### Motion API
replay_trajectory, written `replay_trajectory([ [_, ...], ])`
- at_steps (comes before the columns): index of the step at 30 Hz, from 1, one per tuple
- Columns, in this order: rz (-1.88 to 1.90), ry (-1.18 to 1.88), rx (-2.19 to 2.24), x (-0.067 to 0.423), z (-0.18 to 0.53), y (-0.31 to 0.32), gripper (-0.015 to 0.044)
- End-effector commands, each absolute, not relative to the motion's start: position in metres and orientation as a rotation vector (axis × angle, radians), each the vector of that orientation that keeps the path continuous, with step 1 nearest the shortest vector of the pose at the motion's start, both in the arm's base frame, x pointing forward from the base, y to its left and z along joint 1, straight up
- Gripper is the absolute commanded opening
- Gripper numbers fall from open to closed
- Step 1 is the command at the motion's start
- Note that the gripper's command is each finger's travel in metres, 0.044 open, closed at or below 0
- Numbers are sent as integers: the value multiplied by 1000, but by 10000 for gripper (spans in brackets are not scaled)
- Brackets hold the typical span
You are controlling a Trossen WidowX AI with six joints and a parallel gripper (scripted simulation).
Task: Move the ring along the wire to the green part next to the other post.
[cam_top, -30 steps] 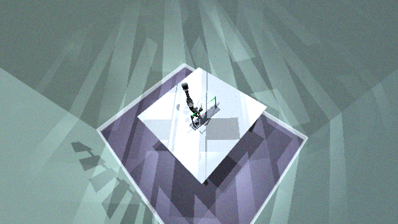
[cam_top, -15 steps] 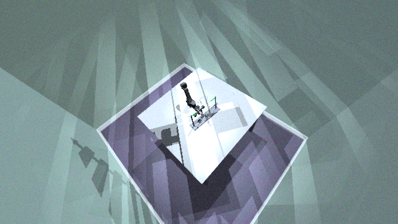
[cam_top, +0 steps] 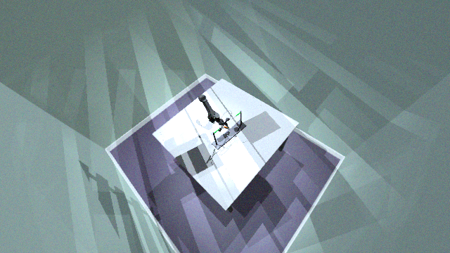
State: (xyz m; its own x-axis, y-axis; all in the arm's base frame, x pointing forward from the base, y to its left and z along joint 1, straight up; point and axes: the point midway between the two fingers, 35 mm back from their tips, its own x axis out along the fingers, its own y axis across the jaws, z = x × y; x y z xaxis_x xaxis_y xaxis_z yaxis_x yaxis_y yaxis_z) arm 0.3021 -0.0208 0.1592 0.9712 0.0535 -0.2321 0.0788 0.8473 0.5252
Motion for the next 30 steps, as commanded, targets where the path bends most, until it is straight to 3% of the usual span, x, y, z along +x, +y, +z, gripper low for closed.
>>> replay_trajectory([
  [1, 17, 274, 627, 297, 171, -10, -150],
  [30, 356, 544, 1221, 255, 261, 40, -150],
])
